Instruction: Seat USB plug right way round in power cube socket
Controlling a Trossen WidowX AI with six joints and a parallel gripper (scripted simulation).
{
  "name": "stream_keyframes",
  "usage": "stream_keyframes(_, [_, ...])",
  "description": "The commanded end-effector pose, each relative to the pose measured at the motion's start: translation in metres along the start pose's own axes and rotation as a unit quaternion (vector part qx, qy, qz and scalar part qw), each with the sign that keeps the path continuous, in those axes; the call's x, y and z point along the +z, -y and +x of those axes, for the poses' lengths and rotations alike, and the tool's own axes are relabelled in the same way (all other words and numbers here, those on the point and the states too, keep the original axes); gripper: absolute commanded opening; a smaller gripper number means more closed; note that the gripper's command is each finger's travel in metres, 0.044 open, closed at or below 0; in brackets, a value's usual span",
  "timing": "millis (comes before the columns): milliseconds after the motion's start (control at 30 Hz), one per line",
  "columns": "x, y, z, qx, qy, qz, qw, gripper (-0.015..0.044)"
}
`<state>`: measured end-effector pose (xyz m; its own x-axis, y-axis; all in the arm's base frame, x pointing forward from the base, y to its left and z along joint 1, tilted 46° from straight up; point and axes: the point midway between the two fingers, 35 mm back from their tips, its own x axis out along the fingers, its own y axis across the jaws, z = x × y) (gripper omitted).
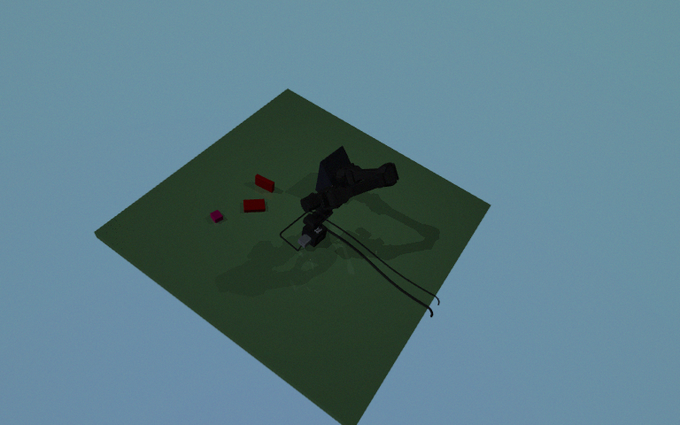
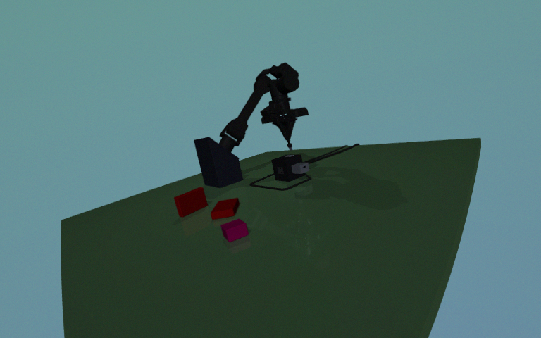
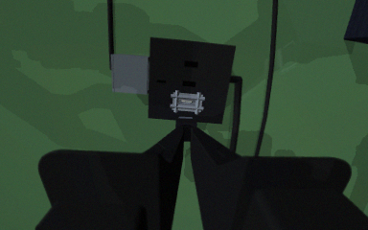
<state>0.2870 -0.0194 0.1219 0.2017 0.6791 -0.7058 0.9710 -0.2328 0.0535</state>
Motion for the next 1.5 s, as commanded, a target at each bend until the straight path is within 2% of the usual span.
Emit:
stream_keyframes(0, [0.0009, 0.0011, 0.001, -0.001, 0.002, 0.004, 1.0, 0.0])
stream_keyframes(1467, [0.0039, 0.0014, 0.0062, -0.001, 0.011, 0.013, 1.0, 0.0])
